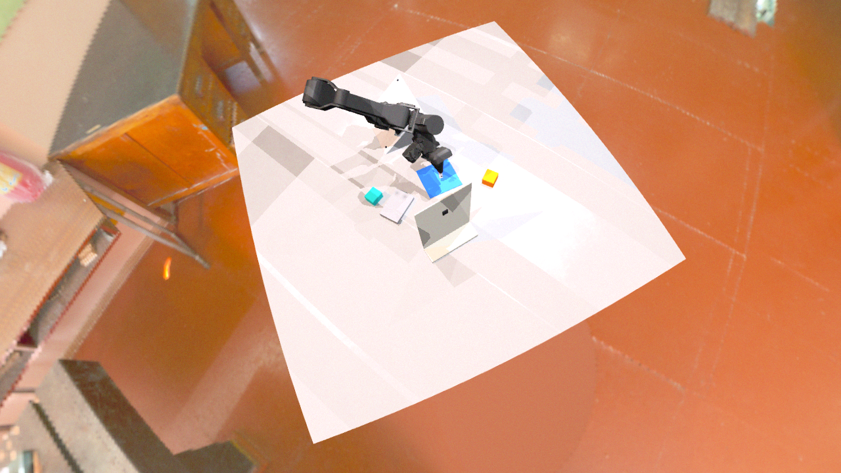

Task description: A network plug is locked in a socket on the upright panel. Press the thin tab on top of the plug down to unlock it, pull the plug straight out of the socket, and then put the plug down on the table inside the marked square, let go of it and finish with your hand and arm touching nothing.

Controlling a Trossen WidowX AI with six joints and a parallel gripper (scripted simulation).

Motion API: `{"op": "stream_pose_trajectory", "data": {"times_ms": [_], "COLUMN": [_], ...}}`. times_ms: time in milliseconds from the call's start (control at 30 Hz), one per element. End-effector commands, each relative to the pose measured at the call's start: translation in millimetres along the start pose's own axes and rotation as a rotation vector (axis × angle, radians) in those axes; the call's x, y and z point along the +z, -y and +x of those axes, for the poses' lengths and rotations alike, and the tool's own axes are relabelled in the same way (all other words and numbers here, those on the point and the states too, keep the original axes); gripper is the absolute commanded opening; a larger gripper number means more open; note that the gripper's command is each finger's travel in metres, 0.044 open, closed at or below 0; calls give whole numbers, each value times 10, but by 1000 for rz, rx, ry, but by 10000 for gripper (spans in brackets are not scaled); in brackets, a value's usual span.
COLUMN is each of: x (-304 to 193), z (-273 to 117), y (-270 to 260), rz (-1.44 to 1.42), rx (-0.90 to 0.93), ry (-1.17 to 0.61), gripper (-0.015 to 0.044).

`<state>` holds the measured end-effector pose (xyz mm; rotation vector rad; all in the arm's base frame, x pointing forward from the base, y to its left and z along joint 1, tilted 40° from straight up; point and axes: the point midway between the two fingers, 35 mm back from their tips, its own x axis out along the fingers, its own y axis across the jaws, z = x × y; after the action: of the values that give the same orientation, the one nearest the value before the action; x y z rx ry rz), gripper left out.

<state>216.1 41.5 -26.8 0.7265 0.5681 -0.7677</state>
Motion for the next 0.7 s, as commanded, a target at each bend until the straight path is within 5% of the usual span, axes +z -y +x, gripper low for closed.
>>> {"op": "stream_pose_trajectory", "data": {"times_ms": [0, 667], "x": [0, 27], "z": [36, 168], "y": [71, 195], "rz": [-12, -14], "rx": [-11, -7], "ry": [-1, 2], "gripper": [0, 0]}}
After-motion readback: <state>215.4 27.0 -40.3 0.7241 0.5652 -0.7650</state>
